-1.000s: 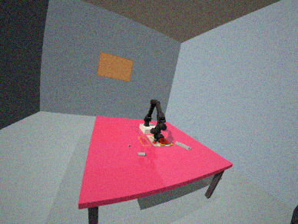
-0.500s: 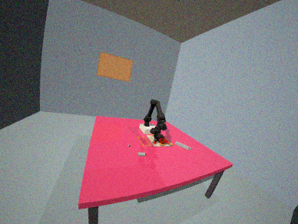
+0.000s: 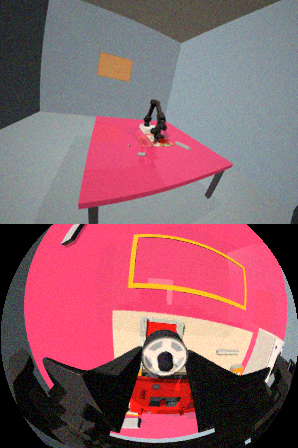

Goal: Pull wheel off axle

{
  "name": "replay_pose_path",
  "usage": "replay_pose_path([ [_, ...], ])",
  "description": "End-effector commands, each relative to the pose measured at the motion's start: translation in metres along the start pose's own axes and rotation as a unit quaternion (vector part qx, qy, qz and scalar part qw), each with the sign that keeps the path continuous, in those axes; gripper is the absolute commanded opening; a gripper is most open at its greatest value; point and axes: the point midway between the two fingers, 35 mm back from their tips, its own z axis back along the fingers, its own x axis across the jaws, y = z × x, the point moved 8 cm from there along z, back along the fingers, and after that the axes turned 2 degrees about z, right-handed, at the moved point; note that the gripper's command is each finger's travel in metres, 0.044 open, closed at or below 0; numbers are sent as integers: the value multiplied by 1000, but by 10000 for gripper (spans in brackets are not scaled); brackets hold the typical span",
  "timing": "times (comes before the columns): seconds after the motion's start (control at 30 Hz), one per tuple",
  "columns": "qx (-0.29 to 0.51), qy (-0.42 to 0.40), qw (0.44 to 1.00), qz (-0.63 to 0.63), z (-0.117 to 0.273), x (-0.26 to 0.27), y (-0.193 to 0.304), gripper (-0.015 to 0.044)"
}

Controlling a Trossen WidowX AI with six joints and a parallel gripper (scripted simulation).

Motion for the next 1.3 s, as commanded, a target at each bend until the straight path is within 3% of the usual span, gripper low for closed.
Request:
replay_pose_path([
  [0.0,0,-5,1000,1,14,-3,0,0],
  [1.27,0,-7,1000,1,26,-4,0,0],
])
